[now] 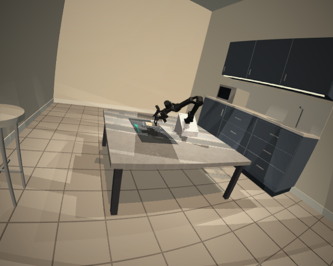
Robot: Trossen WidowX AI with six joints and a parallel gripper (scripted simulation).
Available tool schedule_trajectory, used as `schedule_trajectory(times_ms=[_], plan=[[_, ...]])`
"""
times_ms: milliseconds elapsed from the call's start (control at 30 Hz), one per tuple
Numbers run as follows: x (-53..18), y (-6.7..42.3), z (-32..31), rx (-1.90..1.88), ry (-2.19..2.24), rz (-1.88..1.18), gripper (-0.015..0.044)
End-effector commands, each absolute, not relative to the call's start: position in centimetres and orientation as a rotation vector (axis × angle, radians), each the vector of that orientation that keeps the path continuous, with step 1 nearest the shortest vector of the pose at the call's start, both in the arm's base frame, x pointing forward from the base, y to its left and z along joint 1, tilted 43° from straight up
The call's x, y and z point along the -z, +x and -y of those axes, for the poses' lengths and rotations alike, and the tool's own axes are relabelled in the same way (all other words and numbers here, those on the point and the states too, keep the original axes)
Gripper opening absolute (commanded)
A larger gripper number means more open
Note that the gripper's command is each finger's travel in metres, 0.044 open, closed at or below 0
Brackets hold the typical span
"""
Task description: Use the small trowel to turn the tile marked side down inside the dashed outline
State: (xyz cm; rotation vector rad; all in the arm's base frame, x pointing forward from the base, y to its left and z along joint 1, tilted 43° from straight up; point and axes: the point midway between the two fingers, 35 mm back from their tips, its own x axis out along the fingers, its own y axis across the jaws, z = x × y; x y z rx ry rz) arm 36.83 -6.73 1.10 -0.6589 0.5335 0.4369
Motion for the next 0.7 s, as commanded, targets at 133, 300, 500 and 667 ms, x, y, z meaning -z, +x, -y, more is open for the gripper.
schedule_trajectory(times_ms=[133,300,500,667], plan=[[-4.8,37.2,6.3,-0.415,-0.665,-0.523,0.0000],[-4.9,37.2,6.3,-0.415,-0.665,-0.523,0.0000],[-4.9,37.2,6.3,-0.415,-0.665,-0.523,0.0000],[-4.9,37.2,6.3,-0.415,-0.665,-0.523,0.0000]])
